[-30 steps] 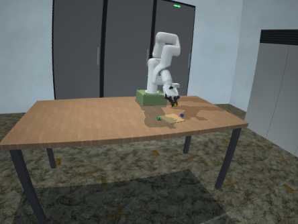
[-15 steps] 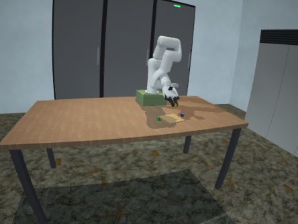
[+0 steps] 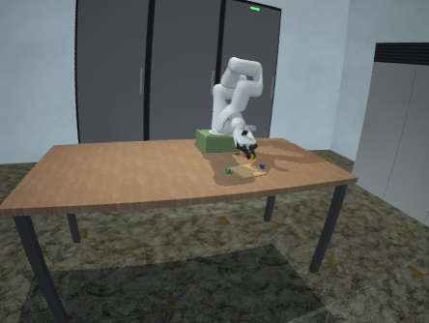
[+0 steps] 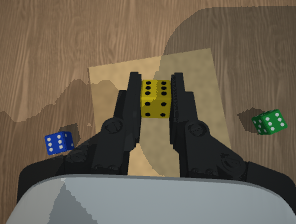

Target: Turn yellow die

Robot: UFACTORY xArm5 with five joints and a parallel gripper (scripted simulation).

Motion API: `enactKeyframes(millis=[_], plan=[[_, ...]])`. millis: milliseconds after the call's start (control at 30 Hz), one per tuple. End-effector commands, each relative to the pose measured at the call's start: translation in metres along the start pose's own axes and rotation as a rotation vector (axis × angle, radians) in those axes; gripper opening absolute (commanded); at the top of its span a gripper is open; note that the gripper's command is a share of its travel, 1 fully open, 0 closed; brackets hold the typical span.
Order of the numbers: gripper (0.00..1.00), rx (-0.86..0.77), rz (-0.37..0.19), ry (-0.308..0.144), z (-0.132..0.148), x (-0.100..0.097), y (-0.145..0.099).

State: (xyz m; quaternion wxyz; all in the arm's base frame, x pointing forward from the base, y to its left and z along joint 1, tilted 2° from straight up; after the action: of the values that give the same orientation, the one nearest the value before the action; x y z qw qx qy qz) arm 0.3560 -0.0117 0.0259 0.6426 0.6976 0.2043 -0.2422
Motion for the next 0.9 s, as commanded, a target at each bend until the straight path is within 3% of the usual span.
enactKeyframes(millis=[0, 400, 867], plan=[[0.15, 0.0, 0.004, 0.0, 0.001, 0.008, -0.01], [0.15, 0.0, 0.004, 0.0, 0.003, 0.025, -0.035], [0.15, 0.0, 0.004, 0.0, 0.003, 0.027, -0.037]])
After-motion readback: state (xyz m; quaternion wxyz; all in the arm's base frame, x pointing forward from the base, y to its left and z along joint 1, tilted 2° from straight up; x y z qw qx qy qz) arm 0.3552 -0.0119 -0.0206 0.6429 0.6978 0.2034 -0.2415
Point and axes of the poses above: the point where the finger pads meet when closed, its own x axis out along the fingers, its own z axis across the jaws, y = z × x, the point moved 7 cm from there along -x, back along the fingers, and after that the axes turned 3 degrees about x, right-handed, at the moved point
